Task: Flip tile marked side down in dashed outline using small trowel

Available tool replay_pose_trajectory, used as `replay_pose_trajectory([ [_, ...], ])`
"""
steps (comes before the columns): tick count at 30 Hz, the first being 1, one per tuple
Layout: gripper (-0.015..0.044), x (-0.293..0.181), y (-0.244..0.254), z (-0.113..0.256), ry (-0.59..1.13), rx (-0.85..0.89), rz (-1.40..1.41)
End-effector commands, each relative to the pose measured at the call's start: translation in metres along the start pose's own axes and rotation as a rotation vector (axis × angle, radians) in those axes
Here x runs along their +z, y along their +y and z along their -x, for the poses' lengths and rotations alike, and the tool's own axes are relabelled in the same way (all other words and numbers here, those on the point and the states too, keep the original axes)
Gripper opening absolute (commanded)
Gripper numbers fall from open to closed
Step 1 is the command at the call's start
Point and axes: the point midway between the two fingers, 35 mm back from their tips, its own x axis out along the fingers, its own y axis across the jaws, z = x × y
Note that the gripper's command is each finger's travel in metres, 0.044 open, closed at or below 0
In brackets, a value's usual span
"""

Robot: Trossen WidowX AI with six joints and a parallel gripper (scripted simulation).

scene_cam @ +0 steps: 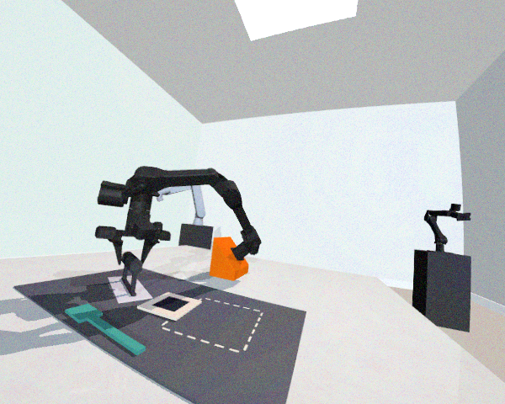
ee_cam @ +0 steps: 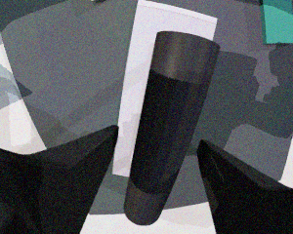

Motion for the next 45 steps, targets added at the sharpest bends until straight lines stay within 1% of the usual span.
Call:
replay_pose_trajectory([
  [1, 0.0270, 0.000, 0.000, 0.009, 0.000, 0.000, 0.008],
  [4, 0.0270, 0.000, 0.003, 0.042, 0.000, 0.001, 0.020],
  [10, 0.0270, 0.000, 0.004, 0.045, 0.000, 0.001, 0.021],
  [11, 0.0296, -0.001, 0.003, 0.047, -0.004, -0.012, 0.014],
  [13, 0.0300, -0.001, 0.003, 0.055, -0.003, -0.012, 0.014],
  [17, 0.0300, -0.002, 0.002, 0.055, 0.000, -0.020, -0.017],
  [31, 0.0300, -0.012, -0.006, 0.049, 0.018, -0.153, -0.460],
  [45, 0.0300, -0.017, -0.012, 0.043, -0.035, -0.297, -0.909],
])
